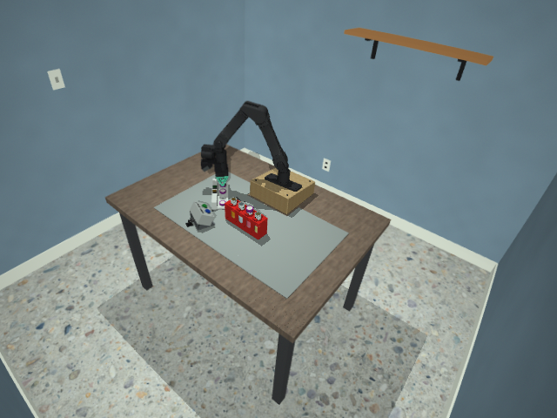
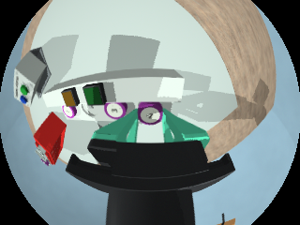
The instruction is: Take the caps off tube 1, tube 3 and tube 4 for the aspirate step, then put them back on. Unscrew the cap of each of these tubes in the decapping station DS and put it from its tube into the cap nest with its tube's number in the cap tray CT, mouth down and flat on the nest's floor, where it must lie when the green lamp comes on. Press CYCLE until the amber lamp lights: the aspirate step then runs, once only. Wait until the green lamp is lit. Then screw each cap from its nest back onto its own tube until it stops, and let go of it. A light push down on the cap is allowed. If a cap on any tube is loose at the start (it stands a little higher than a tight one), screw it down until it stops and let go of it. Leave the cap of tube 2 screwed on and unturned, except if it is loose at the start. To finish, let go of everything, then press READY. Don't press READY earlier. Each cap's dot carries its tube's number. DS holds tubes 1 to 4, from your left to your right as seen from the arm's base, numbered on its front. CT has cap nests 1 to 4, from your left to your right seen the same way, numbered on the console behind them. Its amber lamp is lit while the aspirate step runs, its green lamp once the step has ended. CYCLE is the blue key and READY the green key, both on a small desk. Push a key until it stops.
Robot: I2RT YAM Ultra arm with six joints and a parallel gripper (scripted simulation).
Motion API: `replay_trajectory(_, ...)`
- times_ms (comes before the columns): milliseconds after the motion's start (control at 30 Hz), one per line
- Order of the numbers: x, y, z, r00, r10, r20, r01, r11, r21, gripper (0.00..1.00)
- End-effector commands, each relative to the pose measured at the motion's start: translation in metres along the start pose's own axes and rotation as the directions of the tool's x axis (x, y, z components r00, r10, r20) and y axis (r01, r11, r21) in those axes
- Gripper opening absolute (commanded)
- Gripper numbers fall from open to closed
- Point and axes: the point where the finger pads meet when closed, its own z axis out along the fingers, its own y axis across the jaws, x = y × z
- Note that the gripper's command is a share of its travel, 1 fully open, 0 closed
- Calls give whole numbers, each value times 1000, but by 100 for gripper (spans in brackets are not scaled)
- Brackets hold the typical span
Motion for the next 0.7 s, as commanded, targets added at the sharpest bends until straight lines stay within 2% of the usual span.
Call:
replay_trajectory(0, -3, -1, -3, 1000, -1, 12, 1, 1000, 2, 0)
replay_trajectory(667, -3, -1, 5, 1000, -1, 12, 1, 1000, 2, 0)
